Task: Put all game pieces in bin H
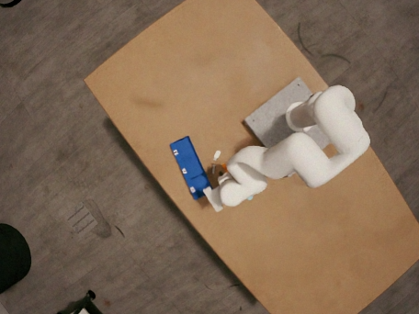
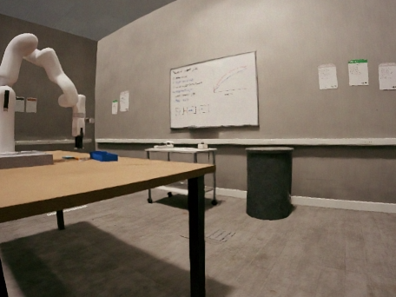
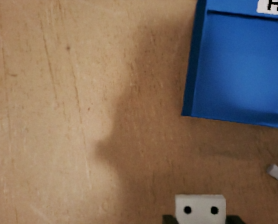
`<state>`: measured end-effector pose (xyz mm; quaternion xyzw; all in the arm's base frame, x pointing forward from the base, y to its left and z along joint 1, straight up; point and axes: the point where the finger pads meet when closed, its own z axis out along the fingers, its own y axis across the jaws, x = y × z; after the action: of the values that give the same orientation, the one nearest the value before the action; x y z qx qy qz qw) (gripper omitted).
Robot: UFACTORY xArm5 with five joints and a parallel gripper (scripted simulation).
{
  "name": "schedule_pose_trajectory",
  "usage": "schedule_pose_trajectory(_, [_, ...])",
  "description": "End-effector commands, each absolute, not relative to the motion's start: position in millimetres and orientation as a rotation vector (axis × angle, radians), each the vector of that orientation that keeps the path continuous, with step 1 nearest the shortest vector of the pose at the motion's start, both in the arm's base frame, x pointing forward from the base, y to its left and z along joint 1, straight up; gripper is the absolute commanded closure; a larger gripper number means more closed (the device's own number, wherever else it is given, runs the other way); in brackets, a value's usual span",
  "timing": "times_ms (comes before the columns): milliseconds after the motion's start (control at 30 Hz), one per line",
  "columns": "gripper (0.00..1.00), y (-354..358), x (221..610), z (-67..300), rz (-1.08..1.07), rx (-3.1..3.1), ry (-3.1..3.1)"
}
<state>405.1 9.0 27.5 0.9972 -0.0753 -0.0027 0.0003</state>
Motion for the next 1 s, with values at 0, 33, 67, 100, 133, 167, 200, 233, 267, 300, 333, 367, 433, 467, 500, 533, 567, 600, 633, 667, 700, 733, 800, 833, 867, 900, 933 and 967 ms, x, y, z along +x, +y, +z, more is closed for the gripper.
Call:
schedule_pose_trajectory(0, [0.79,9,408,30,0.003,3.133,-0.236])
schedule_pose_trajectory(33, [0.79,9,408,30,0.003,3.133,-0.236])
schedule_pose_trajectory(67, [0.79,9,408,30,0.003,3.133,-0.236])
schedule_pose_trajectory(100, [0.79,9,408,30,0.003,3.133,-0.236])
schedule_pose_trajectory(133, [0.79,9,408,30,0.003,3.133,-0.236])
schedule_pose_trajectory(167, [0.79,6,413,30,0.003,3.133,-0.236])
schedule_pose_trajectory(200, [0.79,2,417,30,0.003,3.133,-0.236])
schedule_pose_trajectory(233, [0.79,-1,422,30,0.003,3.133,-0.236])
schedule_pose_trajectory(267, [0.79,-5,427,30,0.003,3.133,-0.236])
schedule_pose_trajectory(300, [0.79,-5,428,30,0.003,3.133,-0.236])
schedule_pose_trajectory(333, [0.79,-5,428,30,0.003,3.133,-0.236])
schedule_pose_trajectory(367, [0.79,-8,433,30,0.003,3.138,-0.158])
schedule_pose_trajectory(433, [0.79,-15,443,30,0.003,3.142,-0.001])
schedule_pose_trajectory(467, [0.79,-19,448,30,0.004,3.141,0.027])
schedule_pose_trajectory(500, [0.79,-19,448,30,0.004,3.141,0.027])
schedule_pose_trajectory(533, [0.79,-19,448,30,0.004,3.141,0.027])
schedule_pose_trajectory(567, [0.79,-22,453,30,0.004,3.139,0.134])
schedule_pose_trajectory(600, [0.79,-25,458,30,0.006,3.137,0.168])
schedule_pose_trajectory(633, [0.79,-29,463,30,0.008,3.135,0.199])
schedule_pose_trajectory(667, [0.79,-32,468,30,0.009,3.132,0.235])
schedule_pose_trajectory(700, [0.79,-36,472,30,0.01,3.129,0.276])
schedule_pose_trajectory(733, [0.79,-39,477,30,0.011,3.125,0.317])
schedule_pose_trajectory(800, [0.79,-46,487,30,0.015,3.115,0.396])
schedule_pose_trajectory(833, [0.79,-49,492,30,0.018,3.109,0.436])
schedule_pose_trajectory(867, [0.79,-50,494,30,0.02,3.103,0.475])
schedule_pose_trajectory(900, [0.79,-50,494,30,0.023,3.096,0.514])
schedule_pose_trajectory(933, [0.79,-50,494,30,0.025,3.089,0.553])
schedule_pose_trajectory(967, [0.79,-50,494,30,0.027,3.081,0.593])
